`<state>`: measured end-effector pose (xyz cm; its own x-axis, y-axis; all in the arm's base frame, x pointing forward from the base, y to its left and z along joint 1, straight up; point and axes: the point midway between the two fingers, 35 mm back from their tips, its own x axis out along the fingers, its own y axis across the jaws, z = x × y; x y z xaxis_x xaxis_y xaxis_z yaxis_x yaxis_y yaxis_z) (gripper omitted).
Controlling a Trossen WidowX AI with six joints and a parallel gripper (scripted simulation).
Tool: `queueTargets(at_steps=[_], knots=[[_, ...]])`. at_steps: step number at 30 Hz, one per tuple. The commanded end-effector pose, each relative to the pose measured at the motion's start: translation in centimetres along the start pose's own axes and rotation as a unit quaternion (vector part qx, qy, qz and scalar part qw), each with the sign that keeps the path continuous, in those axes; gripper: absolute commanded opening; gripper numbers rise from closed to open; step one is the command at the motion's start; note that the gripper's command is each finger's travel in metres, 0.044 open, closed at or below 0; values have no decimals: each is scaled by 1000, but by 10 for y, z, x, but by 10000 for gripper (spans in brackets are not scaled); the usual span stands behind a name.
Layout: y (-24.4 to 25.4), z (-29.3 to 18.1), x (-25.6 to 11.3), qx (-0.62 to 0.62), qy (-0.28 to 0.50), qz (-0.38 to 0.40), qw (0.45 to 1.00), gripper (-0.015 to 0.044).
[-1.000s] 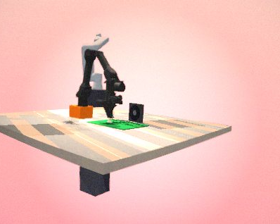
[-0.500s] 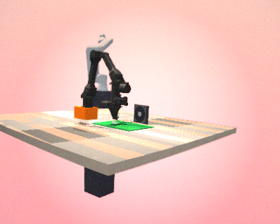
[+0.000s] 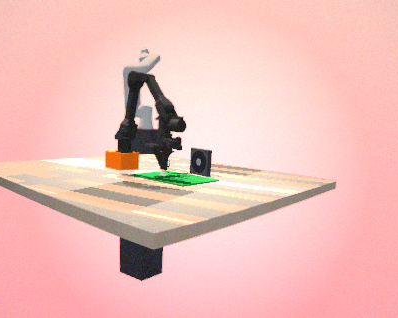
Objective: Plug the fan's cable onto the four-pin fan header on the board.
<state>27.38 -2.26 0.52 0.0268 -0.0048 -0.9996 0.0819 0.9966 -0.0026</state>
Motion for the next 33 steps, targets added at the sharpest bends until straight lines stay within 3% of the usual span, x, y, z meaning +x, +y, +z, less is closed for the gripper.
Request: queueTargets(at_steps=[1, 33], knots=[[0, 0, -1, 2, -1, -1, 1000, 0], [0, -4, 2, -5, -1, -1, 1000, 0]])
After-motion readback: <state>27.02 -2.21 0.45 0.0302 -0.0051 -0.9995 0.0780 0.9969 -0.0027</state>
